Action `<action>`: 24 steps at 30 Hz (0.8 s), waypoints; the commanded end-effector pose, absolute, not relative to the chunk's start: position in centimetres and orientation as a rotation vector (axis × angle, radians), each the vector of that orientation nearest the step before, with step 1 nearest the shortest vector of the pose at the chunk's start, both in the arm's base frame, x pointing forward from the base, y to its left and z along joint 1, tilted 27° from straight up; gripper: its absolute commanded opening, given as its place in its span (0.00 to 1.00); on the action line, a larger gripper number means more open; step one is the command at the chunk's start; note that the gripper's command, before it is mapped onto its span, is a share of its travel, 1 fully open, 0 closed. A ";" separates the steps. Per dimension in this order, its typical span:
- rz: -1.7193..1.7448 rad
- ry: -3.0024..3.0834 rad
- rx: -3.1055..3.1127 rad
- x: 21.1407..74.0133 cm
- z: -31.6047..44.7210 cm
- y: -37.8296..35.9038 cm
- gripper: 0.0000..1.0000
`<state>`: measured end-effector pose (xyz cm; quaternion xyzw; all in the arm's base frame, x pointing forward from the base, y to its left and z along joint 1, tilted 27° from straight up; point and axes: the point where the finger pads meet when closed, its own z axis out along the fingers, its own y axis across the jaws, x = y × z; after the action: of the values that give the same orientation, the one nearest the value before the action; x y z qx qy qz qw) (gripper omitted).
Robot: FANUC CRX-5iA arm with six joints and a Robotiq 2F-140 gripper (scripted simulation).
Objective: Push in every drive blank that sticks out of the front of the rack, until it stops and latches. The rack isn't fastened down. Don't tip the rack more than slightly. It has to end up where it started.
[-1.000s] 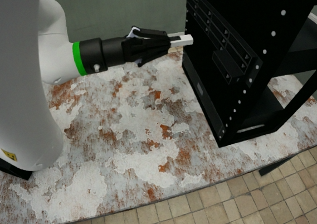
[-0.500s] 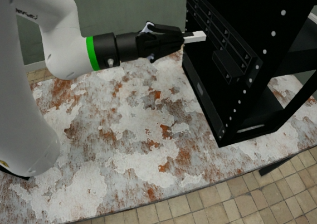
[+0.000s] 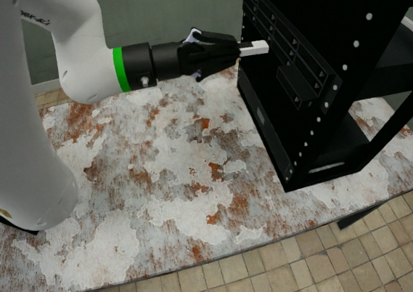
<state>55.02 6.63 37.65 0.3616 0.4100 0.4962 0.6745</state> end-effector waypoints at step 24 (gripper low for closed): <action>1.117 0.921 0.813 55.4 37.9 6.6 0.10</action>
<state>55.32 6.60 37.79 0.3616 0.4100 0.4962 0.6745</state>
